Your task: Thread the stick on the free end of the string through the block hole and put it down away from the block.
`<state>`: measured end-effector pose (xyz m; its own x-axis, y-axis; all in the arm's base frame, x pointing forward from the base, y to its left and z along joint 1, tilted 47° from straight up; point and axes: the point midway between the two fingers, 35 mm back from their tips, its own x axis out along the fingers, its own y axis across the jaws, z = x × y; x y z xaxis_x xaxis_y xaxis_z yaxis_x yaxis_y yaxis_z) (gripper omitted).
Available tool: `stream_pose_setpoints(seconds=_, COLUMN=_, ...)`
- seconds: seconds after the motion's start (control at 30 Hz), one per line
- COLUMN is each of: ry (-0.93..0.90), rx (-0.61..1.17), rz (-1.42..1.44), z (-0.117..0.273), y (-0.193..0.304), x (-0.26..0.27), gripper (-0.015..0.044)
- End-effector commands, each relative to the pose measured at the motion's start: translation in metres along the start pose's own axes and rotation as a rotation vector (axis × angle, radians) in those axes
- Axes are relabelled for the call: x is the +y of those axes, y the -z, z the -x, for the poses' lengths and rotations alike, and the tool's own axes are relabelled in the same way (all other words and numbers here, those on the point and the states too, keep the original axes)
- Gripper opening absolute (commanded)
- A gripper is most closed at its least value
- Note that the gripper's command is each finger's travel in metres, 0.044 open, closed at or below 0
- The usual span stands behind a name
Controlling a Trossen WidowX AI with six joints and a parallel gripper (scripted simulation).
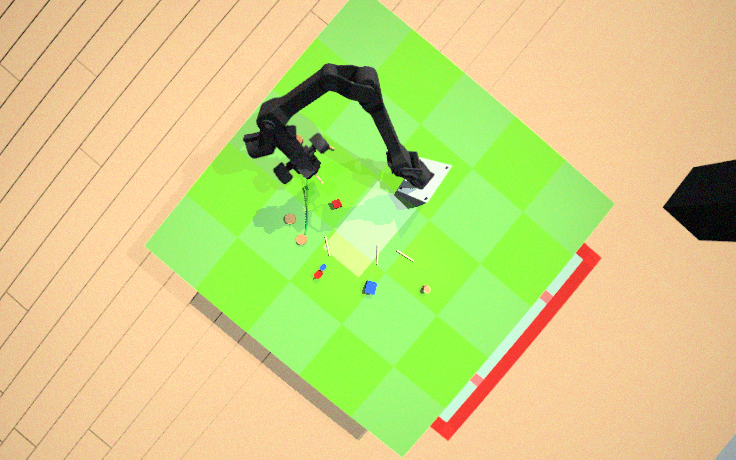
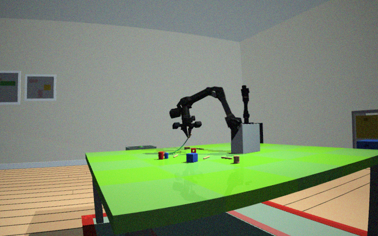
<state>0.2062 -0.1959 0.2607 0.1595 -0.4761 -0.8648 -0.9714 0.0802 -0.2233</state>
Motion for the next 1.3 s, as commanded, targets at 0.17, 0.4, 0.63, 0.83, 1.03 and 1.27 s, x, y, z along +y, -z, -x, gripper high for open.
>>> stream_pose_setpoints(seconds=0.17, ry=0.045, rx=0.003, rz=-0.096, z=0.007, y=0.010, x=-0.004, gripper=0.0000)
stream_pose_setpoints(seconds=0.4, ry=0.071, rx=0.004, rz=-0.164, z=0.011, y=0.018, x=-0.006, gripper=0.0000)
stream_pose_setpoints(seconds=0.63, ry=0.098, rx=0.006, rz=-0.232, z=0.015, y=0.026, x=-0.008, gripper=0.0000)
stream_pose_setpoints(seconds=0.83, ry=0.102, rx=0.012, rz=-0.246, z=0.015, y=0.027, x=-0.008, gripper=0.0000)
stream_pose_setpoints(seconds=1.03, ry=0.090, rx=0.065, rz=-0.246, z=0.008, y=0.028, x=-0.009, gripper=0.0000)
stream_pose_setpoints(seconds=1.27, ry=0.078, rx=0.136, rz=-0.247, z=-0.001, y=0.029, x=-0.010, gripper=0.0000)
